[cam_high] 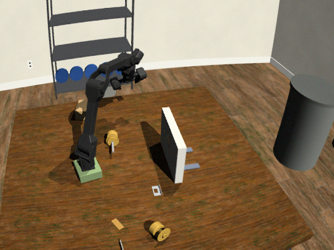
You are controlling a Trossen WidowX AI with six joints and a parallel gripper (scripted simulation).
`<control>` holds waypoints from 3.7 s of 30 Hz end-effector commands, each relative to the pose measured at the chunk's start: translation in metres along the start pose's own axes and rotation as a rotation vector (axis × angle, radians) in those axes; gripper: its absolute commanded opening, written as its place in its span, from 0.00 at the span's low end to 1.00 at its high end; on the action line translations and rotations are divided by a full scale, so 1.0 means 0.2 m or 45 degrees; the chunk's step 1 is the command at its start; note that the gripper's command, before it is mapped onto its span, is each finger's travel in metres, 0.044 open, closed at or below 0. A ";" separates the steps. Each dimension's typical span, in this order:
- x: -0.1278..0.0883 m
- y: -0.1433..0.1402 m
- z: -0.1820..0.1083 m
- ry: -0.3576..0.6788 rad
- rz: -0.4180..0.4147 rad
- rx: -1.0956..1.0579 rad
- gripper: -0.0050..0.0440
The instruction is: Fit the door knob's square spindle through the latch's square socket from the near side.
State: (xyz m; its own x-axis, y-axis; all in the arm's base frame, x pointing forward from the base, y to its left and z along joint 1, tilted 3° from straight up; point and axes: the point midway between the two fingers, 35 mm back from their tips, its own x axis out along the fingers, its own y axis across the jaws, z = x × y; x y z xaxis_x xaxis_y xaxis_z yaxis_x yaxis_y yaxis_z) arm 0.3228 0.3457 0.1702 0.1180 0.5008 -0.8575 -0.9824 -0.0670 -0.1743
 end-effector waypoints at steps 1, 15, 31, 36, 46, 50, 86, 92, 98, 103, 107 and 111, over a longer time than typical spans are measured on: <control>-0.17 -0.08 -0.18 0.029 -0.136 0.327 1.00; -0.46 -0.12 -0.54 -0.006 -0.430 1.235 1.00; -0.78 -0.01 -1.03 -0.315 -0.856 2.413 1.00; -0.87 0.07 -1.17 -0.492 -0.990 2.762 1.00; -0.99 0.25 -1.43 -0.988 -1.238 3.382 1.00; -1.00 0.28 -1.47 -1.153 -1.268 3.536 1.00; -0.99 0.29 -1.54 -1.302 -1.309 3.642 1.00; -0.98 0.28 -1.55 -1.302 -1.309 3.642 1.00; -0.97 0.27 -1.56 -1.302 -1.309 3.642 1.00; -0.97 0.27 -1.56 -1.302 -1.309 3.642 1.00; -0.97 0.27 -1.57 -1.302 -1.309 3.642 1.00; -0.96 0.26 -1.57 -1.302 -1.309 3.642 1.00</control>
State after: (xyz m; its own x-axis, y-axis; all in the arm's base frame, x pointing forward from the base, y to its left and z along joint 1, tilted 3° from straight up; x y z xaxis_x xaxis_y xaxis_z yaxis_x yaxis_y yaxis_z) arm 0.2929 -0.0264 0.1756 0.6947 -0.1840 -0.6953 0.6860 -0.1209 0.7175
